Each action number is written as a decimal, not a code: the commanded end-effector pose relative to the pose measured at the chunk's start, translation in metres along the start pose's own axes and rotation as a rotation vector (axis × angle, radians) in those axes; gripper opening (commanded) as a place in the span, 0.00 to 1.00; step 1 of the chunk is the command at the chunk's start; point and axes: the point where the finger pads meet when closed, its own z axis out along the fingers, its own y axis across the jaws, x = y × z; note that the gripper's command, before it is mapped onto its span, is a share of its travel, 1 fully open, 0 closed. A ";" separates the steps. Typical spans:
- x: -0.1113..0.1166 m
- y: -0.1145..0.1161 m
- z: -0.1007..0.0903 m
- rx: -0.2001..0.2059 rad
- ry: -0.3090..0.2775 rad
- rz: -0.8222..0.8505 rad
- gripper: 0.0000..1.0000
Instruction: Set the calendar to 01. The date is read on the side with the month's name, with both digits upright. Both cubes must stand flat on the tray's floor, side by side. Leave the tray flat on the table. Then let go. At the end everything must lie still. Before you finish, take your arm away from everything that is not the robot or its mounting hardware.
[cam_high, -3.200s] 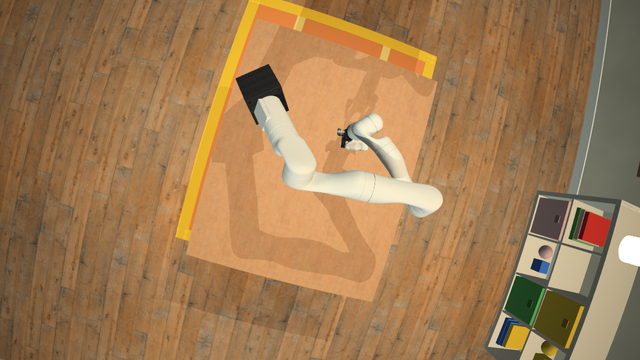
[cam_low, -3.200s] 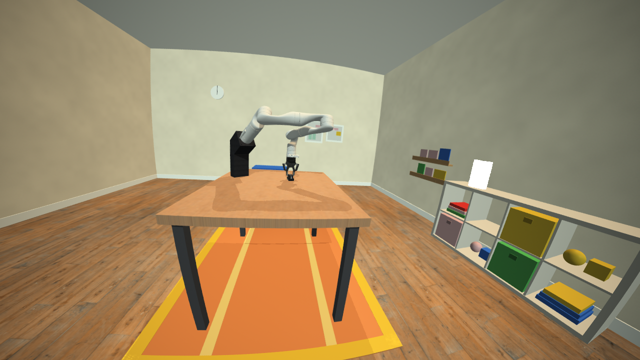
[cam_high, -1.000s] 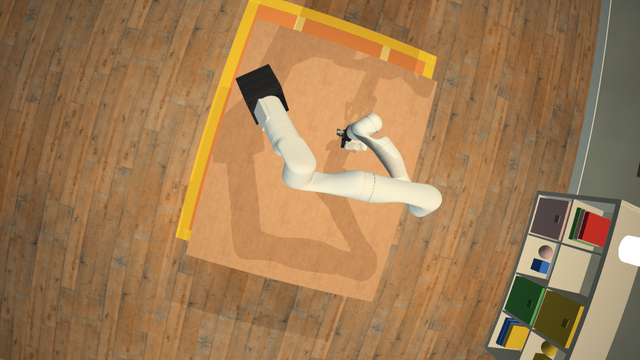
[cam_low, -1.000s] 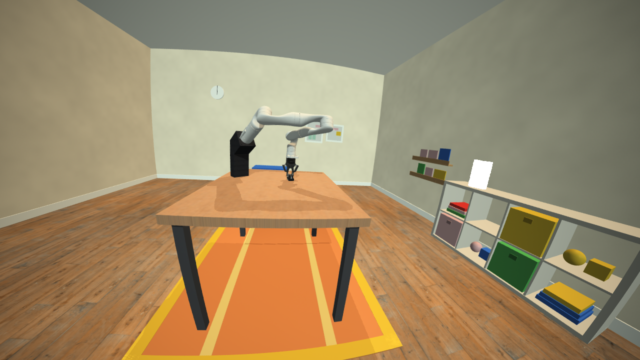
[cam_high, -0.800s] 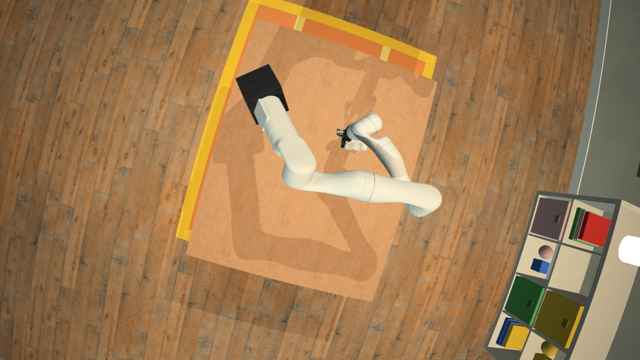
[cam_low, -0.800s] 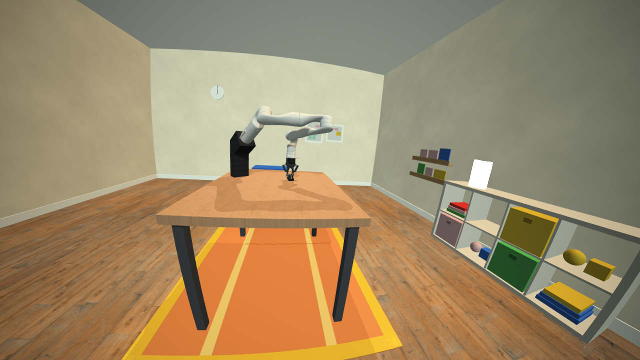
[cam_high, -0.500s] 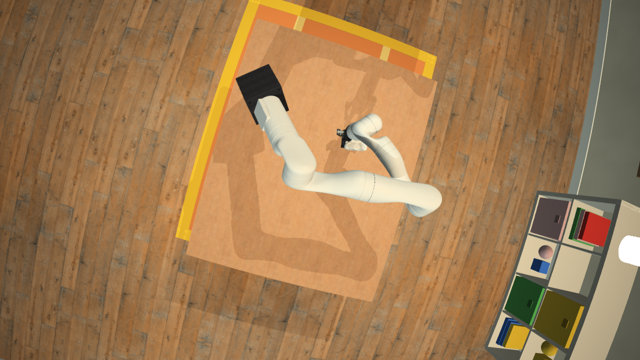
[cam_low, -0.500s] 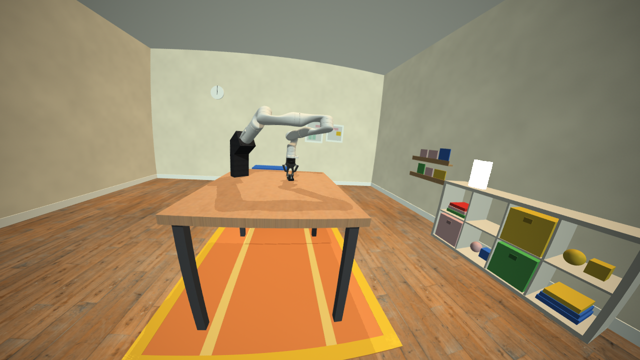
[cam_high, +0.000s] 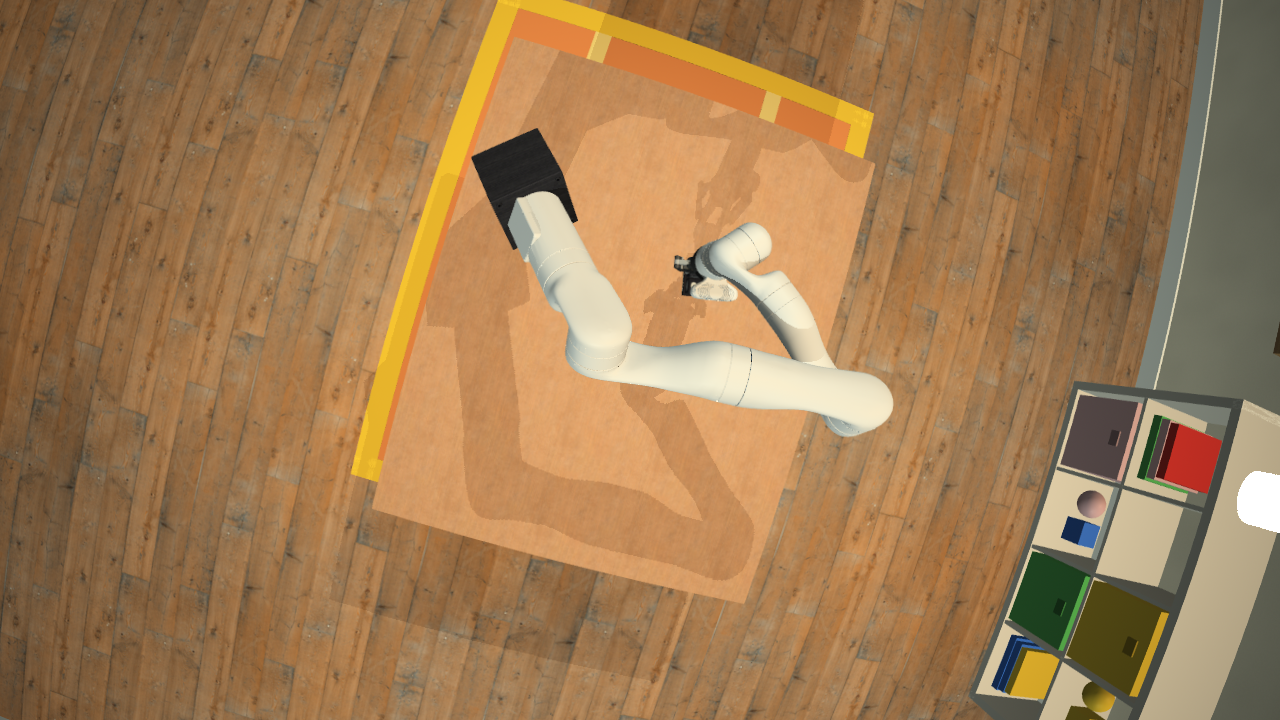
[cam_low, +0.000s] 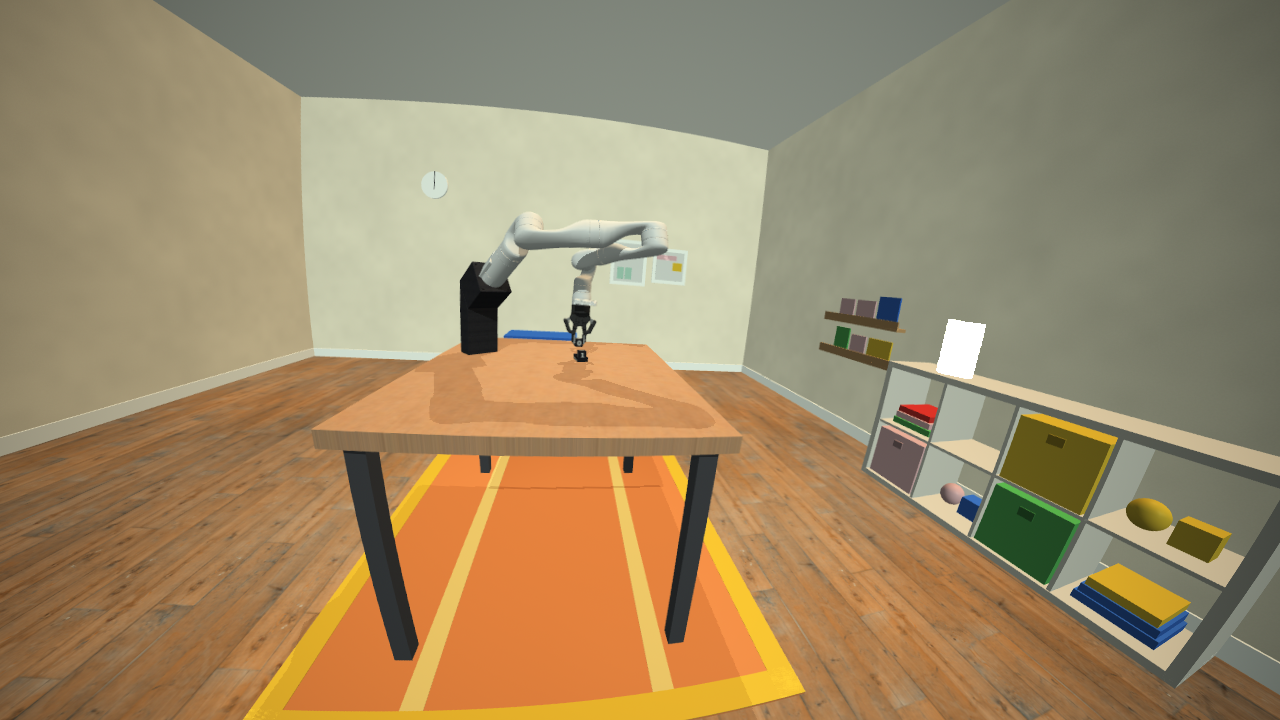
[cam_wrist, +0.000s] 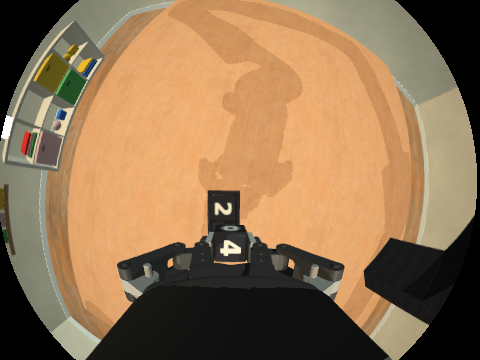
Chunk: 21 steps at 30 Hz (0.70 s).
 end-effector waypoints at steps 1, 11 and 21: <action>-0.002 -0.008 -0.010 0.022 -0.010 -0.001 0.28; -0.002 -0.008 -0.052 0.022 -0.009 -0.001 0.28; -0.002 -0.007 -0.058 0.022 -0.010 -0.001 0.28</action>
